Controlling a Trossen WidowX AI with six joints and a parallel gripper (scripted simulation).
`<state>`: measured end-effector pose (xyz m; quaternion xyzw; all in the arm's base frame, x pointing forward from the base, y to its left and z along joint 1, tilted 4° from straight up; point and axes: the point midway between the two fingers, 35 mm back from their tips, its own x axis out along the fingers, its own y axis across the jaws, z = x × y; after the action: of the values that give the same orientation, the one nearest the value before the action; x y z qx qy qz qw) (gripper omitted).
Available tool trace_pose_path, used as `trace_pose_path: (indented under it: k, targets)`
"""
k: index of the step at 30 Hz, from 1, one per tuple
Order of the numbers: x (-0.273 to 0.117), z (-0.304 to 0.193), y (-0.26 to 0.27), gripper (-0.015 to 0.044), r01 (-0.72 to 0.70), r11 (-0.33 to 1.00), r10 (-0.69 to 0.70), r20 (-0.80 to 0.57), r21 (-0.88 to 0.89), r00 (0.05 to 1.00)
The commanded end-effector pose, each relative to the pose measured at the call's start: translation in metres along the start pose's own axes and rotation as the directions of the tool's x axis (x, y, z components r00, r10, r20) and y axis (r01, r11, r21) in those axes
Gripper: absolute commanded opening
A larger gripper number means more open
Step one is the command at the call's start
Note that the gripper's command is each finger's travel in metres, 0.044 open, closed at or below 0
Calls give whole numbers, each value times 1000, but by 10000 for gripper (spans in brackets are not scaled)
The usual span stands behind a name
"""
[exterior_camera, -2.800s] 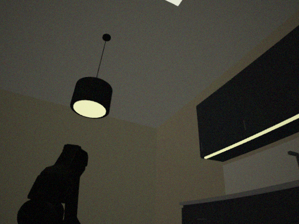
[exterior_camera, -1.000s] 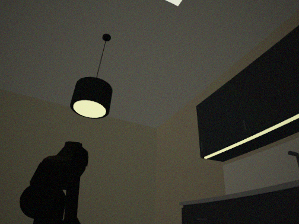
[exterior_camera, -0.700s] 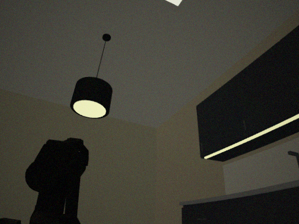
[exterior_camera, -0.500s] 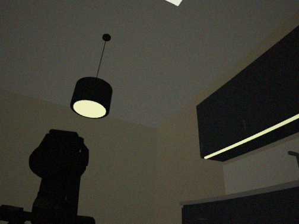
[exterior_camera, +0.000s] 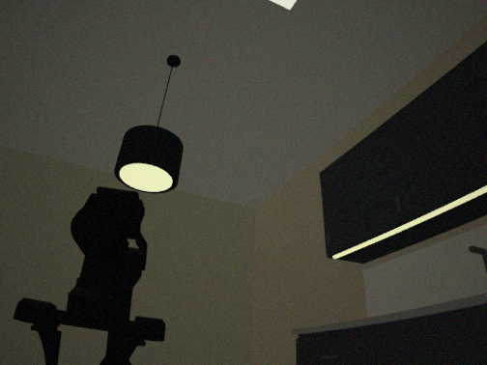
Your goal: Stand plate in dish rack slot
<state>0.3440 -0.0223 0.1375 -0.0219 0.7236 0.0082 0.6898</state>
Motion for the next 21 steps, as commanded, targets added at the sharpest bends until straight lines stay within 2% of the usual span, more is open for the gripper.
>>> trace_pose_path:
  k: [1, 9, 15, 21]
  targets:
    - [-3, -16, 28, 0, -7, 997, 7, 2, 82, 1000]
    - [0, -62, 79, 0, -10, 946, 11, -1, 323, 1000]
    - [1, -63, 80, 0, -13, 945, 14, -1, 326, 1000]
    - [24, -49, 89, 0, -130, 960, 129, 20, 249, 991]
